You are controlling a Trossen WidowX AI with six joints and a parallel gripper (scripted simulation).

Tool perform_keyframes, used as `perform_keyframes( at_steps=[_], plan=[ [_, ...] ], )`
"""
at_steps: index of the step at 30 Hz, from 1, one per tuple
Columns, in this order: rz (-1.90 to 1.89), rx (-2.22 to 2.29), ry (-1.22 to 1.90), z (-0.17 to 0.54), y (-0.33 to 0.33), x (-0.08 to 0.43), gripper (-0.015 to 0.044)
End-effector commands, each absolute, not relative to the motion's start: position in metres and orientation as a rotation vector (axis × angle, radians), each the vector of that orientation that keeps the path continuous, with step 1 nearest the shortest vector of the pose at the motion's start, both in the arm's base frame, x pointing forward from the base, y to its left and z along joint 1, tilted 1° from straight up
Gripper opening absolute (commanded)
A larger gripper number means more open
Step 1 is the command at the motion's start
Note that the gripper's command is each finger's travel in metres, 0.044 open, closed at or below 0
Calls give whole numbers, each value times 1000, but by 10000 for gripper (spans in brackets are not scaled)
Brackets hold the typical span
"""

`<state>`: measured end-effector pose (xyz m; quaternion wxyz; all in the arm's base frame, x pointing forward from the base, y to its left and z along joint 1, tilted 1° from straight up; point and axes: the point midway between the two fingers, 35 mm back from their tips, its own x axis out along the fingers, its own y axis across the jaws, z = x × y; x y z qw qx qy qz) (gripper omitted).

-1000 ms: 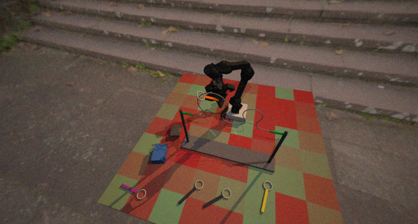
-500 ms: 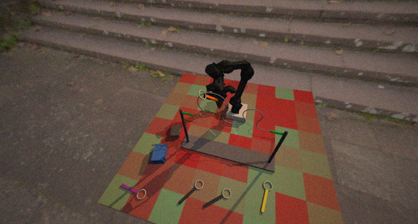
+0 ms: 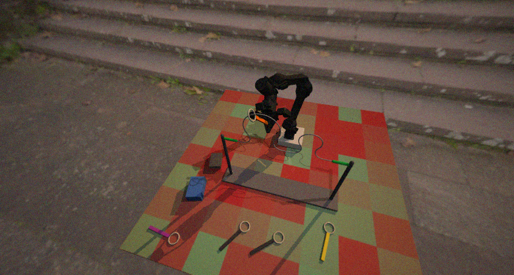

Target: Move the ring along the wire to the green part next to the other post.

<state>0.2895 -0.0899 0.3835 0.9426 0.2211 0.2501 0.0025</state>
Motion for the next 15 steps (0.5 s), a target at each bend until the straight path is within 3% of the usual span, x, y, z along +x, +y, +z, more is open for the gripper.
perform_keyframes(
  at_steps=[1, 15],
  plan=[
    [-12, 395, 503, 385, -91, 289, -150],
    [-73, 224, 502, 383, -97, 289, -150]
  ],
)
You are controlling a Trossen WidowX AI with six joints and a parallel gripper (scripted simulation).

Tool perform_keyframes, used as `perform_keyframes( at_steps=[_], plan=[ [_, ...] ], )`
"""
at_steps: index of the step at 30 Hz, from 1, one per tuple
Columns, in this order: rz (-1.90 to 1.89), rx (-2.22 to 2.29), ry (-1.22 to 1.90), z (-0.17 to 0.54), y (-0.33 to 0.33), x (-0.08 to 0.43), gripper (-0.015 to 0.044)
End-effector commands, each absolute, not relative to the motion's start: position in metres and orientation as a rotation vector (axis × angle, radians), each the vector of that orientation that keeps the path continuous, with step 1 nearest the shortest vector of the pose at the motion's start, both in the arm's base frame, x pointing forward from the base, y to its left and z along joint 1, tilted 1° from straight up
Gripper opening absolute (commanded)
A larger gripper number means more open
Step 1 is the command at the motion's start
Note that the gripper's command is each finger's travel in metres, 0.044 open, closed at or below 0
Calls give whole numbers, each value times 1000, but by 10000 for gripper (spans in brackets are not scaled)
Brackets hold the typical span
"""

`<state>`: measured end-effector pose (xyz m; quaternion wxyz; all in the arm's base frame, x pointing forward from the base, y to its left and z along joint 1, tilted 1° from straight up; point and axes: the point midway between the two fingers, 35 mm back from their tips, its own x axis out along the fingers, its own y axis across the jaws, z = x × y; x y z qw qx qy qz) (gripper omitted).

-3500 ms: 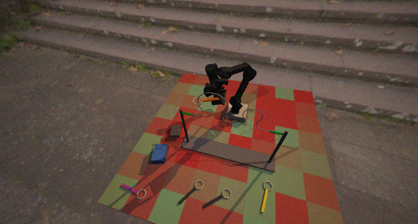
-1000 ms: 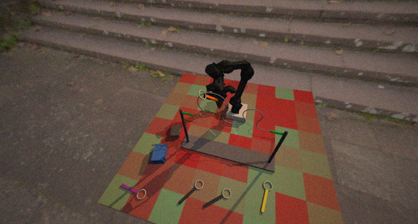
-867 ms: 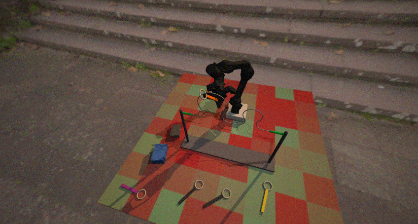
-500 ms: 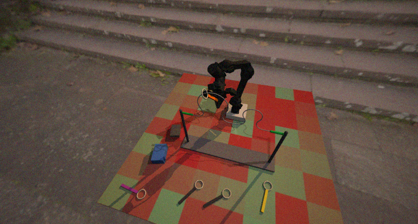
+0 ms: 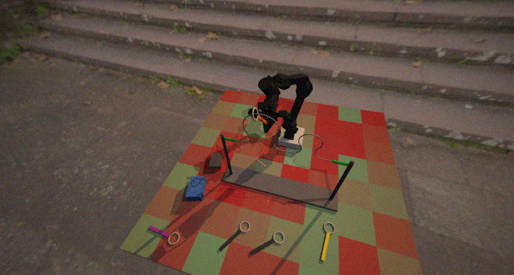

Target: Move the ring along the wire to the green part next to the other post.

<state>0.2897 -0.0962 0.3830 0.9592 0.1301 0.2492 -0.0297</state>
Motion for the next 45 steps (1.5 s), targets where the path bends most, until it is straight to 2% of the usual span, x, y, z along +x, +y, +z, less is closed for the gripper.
perform_keyframes(
  at_steps=[1, 45],
  plan=[
    [-78, 212, 501, 383, -98, 289, -150],
    [-239, -323, 472, 384, -117, 288, -150]
  ],
)
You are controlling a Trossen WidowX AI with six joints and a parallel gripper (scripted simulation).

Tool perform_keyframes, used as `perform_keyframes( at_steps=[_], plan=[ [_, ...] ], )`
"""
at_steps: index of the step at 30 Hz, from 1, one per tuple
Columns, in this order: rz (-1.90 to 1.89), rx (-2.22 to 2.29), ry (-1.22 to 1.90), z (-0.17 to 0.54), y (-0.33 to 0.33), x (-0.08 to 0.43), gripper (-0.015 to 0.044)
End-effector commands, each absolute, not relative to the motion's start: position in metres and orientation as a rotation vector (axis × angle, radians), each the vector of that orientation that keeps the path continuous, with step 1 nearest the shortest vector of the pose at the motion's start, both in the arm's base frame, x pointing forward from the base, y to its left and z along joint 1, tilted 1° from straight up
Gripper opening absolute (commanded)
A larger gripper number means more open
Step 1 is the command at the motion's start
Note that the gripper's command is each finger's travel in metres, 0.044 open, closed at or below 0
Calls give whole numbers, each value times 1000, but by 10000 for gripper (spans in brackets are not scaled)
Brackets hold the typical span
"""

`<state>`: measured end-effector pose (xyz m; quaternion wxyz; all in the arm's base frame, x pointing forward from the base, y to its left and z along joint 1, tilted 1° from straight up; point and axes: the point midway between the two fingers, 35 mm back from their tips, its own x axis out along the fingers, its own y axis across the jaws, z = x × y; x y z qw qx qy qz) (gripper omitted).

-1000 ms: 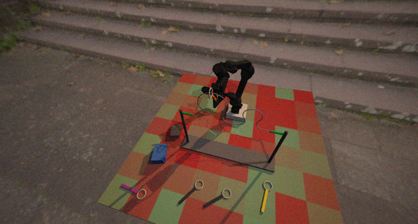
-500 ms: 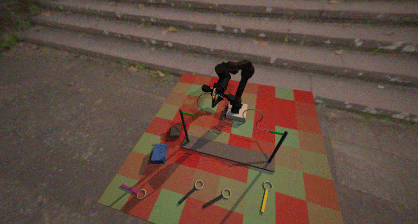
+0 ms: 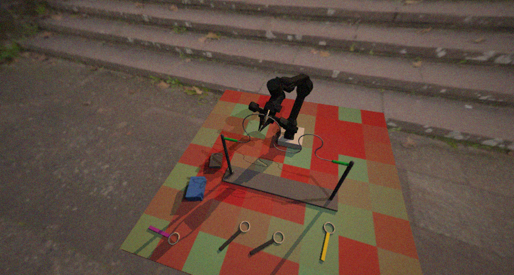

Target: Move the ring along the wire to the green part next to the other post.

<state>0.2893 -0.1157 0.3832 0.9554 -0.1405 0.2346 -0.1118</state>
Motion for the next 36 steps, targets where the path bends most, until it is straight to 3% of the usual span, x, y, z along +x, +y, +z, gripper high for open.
perform_keyframes(
  at_steps=[1, 36],
  plan=[
    [-243, -335, 471, 384, -117, 288, -150],
    [-357, -760, 428, 392, -130, 288, -150]
  ],
)
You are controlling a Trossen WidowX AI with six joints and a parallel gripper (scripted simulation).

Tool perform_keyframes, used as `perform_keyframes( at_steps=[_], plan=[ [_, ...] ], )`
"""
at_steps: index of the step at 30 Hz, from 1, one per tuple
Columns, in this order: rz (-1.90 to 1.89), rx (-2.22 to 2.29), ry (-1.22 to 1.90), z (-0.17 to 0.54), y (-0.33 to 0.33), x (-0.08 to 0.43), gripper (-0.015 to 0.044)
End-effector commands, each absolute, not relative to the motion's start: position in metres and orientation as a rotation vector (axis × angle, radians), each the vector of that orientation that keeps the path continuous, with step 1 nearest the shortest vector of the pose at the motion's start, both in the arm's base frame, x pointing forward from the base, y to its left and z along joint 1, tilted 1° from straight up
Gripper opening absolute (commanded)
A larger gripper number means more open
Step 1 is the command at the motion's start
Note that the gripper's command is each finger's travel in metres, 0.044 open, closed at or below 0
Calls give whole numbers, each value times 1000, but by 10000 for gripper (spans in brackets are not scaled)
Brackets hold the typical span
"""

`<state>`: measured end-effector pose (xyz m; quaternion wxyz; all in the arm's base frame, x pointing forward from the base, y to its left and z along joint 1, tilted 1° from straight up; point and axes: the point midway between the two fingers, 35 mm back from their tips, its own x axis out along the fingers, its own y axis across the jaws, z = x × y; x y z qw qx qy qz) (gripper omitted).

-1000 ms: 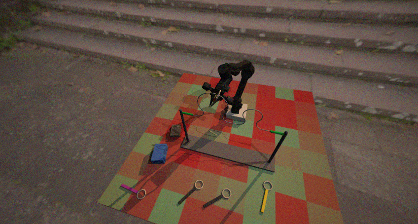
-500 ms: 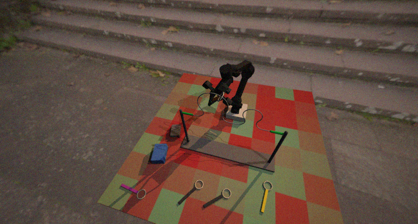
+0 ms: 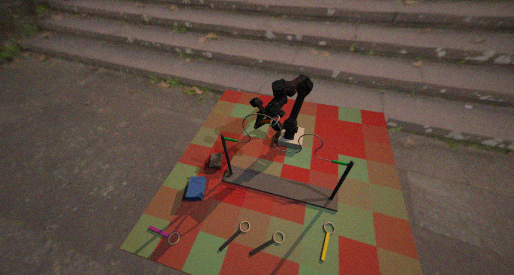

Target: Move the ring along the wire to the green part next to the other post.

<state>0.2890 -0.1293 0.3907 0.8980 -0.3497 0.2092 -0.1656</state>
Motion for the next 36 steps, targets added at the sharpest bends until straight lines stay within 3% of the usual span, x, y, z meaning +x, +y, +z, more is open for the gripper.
perform_keyframes(
  at_steps=[1, 36],
  plan=[
    [-360, -772, 427, 392, -131, 288, -150],
    [-467, -1198, 370, 405, -139, 287, -150]
  ],
)
